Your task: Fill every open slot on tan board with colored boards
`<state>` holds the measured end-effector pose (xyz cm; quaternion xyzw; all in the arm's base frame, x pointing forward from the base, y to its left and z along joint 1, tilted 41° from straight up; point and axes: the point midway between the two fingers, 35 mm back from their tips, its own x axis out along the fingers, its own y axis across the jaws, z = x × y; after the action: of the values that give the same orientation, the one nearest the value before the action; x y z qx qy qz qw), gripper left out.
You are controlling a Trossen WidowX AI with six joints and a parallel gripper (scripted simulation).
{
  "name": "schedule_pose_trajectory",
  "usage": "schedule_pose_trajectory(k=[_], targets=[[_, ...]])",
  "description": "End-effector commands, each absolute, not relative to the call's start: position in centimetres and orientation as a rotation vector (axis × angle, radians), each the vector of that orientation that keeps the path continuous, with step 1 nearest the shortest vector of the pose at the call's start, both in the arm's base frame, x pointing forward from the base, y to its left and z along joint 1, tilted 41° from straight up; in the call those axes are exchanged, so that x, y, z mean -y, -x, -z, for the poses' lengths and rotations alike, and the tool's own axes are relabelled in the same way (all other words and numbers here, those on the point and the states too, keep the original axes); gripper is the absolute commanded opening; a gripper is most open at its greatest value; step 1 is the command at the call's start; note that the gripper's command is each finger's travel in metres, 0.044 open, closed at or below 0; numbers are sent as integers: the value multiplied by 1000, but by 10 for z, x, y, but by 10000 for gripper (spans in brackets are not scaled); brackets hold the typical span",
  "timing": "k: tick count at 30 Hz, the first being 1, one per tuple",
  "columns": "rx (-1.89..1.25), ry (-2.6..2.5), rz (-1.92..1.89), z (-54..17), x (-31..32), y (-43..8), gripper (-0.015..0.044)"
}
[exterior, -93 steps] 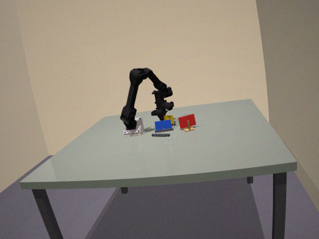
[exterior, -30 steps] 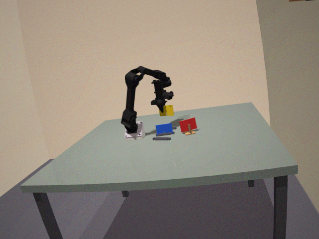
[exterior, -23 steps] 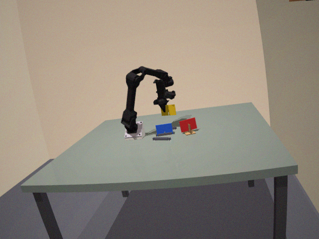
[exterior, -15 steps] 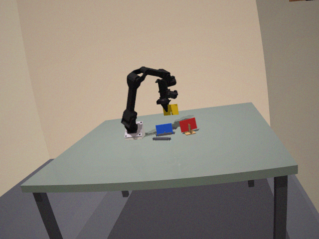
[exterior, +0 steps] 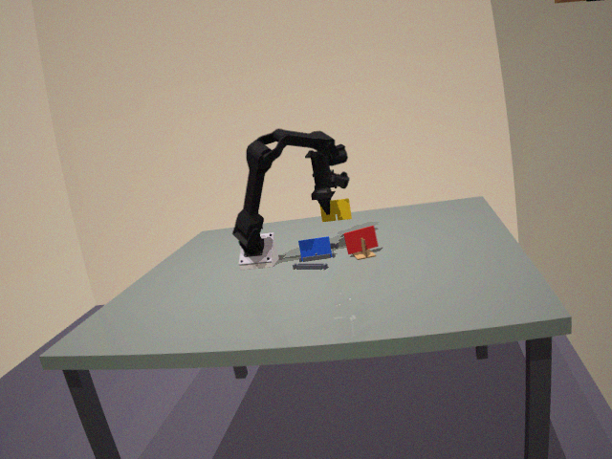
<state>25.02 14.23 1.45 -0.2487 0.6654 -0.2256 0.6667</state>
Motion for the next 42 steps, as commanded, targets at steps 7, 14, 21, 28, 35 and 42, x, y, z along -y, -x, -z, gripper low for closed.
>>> schedule_pose_trajectory(k=[7, 14, 21, 28, 35, 42], targets=[[-1517, 616, 453, -25, -133, -270, 0], [-1532, 655, 415, -32, -124, -284, 0], [-1549, 709, 372, -39, -114, -297, 0], [-1565, 761, 333, -46, -104, -309, 0], [-1581, 813, 295, -54, -93, -320, 0], [-1587, 832, 281, -54, -87, -323, 0]])
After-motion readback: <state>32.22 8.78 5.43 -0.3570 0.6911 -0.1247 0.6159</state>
